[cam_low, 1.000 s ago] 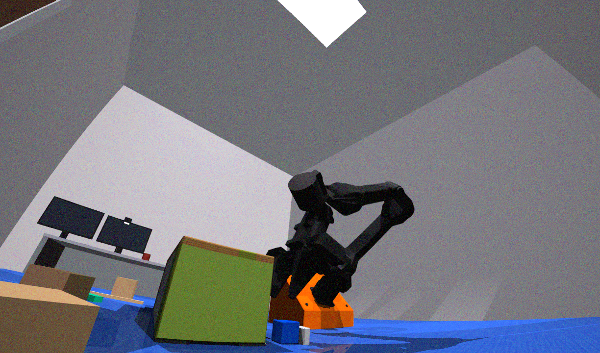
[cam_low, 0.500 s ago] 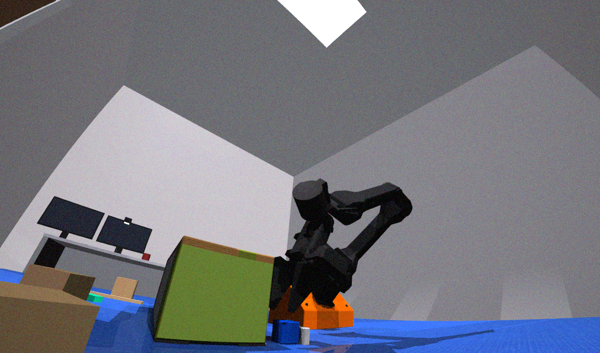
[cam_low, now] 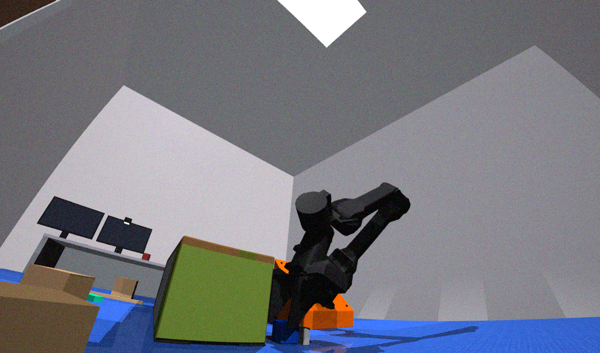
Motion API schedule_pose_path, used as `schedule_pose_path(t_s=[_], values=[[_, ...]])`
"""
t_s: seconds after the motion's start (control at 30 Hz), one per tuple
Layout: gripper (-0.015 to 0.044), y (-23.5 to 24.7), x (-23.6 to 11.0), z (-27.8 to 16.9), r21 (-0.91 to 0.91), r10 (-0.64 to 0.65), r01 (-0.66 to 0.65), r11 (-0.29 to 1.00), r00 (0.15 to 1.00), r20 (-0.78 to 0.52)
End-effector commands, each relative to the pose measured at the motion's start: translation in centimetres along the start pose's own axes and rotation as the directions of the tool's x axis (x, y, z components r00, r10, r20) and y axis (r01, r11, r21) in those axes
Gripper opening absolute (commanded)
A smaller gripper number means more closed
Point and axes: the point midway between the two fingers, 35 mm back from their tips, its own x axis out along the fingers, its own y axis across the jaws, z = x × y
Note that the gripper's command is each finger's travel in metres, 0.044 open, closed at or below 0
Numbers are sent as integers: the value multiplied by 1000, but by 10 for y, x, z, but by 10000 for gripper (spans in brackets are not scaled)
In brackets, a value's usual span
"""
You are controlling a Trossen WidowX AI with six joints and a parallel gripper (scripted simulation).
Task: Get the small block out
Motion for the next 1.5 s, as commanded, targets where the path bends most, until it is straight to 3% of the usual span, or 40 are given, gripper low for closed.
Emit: schedule_pose_path(t_s=[0.0,0.2,0.43,0.57,0.67,1.03,1.3,1.47], values=[[285,4,8,5,11,12,-12,1000,1000,7],[285,4,14,9,12,10,-10,1000,1000,6],[101,4,14,9,12,10,-10,1000,1000,6],[75,4,14,9,12,10,-10,1000,1000,6],[0,4,8,5,11,11,-11,1000,1000,7],[0,2,-41,-17,5,6,-6,1000,1000,4],[0,2,-44,-18,11,5,-5,1000,1000,3],[0,4,-47,-18,187,6,-8,982,1000,11]])
